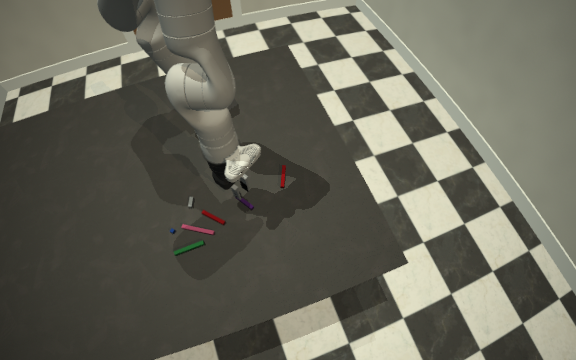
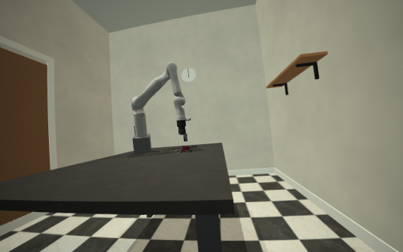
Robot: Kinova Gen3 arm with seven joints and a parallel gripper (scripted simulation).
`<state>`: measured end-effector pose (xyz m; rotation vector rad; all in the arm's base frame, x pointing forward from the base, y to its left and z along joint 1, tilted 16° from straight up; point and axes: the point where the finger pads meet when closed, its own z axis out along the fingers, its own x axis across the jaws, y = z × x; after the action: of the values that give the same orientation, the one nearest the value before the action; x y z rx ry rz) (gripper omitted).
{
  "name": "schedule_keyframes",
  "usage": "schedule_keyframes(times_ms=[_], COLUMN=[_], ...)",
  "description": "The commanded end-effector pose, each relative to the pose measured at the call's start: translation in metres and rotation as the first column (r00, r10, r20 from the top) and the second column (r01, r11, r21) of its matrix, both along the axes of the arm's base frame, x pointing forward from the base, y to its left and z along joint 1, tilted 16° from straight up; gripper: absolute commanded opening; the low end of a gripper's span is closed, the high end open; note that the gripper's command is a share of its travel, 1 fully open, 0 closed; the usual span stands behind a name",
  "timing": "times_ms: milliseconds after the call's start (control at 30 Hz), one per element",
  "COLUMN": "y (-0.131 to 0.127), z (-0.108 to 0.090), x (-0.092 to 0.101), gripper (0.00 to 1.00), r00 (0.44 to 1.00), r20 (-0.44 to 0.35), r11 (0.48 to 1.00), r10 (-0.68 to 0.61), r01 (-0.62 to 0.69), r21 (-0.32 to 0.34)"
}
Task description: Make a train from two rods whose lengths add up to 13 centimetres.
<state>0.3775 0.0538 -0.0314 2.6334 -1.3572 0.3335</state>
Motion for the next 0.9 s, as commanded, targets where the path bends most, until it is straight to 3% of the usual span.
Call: schedule_keyframes(times_ms=[0, 867], y=[-0.002, -0.009], z=[-0.002, -0.033], x=[0.0, 0.004], gripper=[0.54, 0.54], r00=[1.0, 1.0], r20=[-0.001, -0.001], r11=[1.0, 1.0], r10=[-0.004, -0.004], r01=[0.004, 0.004], r21=[-0.001, -0.001])
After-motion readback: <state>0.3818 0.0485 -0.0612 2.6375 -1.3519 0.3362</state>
